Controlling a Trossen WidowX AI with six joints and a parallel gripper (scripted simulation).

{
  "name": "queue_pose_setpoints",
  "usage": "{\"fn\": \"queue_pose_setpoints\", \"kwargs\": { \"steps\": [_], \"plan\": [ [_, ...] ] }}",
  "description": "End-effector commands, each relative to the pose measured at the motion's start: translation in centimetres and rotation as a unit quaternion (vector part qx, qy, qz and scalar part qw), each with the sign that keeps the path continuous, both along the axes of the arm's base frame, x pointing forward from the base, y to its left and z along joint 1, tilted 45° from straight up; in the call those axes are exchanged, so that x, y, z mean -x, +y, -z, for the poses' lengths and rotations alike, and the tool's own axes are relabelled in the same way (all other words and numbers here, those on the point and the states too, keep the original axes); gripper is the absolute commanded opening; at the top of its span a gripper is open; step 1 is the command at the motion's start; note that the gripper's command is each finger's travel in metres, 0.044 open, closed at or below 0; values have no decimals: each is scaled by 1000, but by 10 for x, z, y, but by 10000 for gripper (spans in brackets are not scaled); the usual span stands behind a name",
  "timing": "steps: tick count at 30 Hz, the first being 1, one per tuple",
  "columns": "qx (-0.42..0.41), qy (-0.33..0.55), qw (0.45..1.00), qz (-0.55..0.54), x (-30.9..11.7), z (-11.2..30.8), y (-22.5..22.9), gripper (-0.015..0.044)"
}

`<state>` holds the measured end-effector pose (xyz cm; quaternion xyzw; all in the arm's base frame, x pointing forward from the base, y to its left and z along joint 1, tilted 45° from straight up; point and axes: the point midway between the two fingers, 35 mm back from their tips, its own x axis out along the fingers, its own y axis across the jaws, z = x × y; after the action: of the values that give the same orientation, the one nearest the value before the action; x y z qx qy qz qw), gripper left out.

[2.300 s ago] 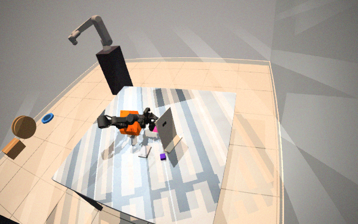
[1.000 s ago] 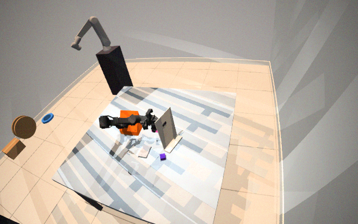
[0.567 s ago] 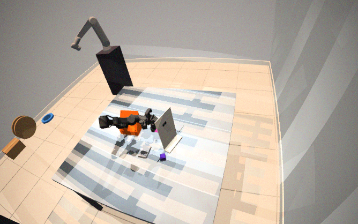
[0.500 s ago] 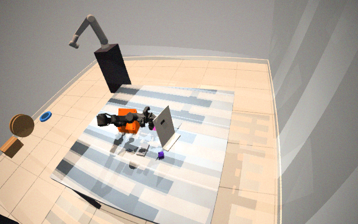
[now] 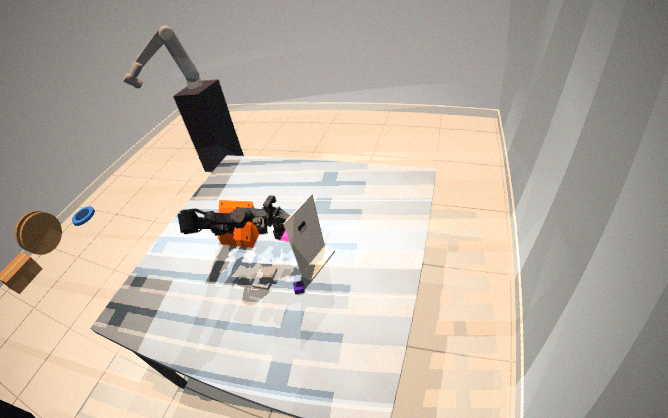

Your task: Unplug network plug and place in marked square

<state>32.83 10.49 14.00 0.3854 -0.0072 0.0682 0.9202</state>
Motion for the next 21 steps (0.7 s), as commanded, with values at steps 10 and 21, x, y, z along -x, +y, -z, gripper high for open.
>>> {"fn": "queue_pose_setpoints", "kwargs": {
  "steps": [10,21],
  "plan": [
    [-3,4,1000,1,9,2,2,0],
    [-3,10,1000,1,15,5,4,0]
  ]
}}
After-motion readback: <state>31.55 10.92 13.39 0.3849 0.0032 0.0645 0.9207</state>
